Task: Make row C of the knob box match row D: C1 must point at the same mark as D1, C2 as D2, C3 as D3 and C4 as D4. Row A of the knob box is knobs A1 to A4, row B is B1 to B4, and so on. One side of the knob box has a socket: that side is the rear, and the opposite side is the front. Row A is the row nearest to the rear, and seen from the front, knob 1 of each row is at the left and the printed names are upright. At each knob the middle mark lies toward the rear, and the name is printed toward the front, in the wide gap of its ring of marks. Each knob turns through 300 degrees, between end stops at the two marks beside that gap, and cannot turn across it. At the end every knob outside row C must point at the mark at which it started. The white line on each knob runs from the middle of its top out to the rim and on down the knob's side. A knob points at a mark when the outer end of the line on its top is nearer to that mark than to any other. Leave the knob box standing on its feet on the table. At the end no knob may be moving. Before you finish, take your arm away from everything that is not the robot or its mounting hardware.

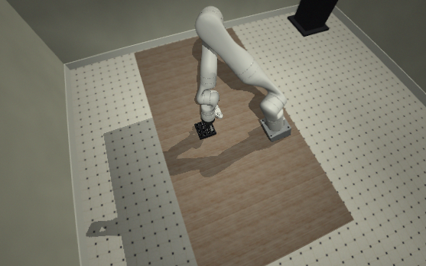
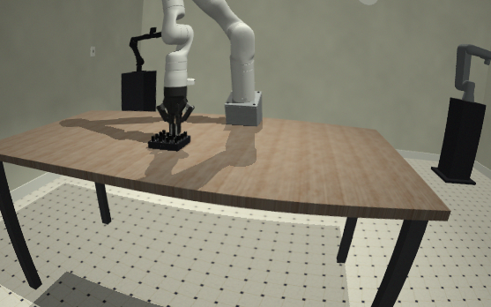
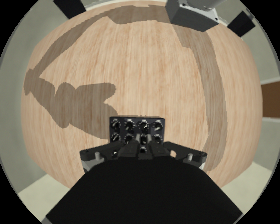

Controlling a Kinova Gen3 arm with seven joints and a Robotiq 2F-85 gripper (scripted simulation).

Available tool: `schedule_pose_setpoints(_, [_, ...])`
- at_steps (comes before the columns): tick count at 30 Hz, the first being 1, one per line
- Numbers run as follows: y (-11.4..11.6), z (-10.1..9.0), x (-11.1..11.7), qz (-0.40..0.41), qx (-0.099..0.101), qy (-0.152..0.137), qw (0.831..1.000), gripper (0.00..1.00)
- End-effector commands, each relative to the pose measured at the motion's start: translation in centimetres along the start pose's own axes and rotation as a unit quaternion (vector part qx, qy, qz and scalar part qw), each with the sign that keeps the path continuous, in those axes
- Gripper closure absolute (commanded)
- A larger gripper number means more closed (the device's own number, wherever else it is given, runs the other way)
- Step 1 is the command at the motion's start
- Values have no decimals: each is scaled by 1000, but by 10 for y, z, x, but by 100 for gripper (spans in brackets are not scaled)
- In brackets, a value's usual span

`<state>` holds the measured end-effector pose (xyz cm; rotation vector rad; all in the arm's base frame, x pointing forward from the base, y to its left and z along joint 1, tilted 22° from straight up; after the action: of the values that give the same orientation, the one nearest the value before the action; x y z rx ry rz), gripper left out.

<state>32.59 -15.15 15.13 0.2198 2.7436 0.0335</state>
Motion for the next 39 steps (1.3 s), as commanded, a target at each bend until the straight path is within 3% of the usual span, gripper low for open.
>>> schedule_pose_setpoints(1, [0,0,0,-9,-3,2,1000,92])
schedule_pose_setpoints(26, [0,0,0,-19,-3,2,1000,92])
schedule_pose_setpoints(27, [0,0,0,-19,-3,2,1000,81])
schedule_pose_setpoints(39, [0,0,0,-19,-3,2,1000,81])
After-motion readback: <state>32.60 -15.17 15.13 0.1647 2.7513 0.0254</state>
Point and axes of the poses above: the point where the finger pads meet when closed, its own z axis out along the fingers, its own y axis across the jaws, x = y × z, the point moved 8 cm from there along -z, back along the fingers, and after that the axes turned 9 degrees about z, right-handed, at the moved point
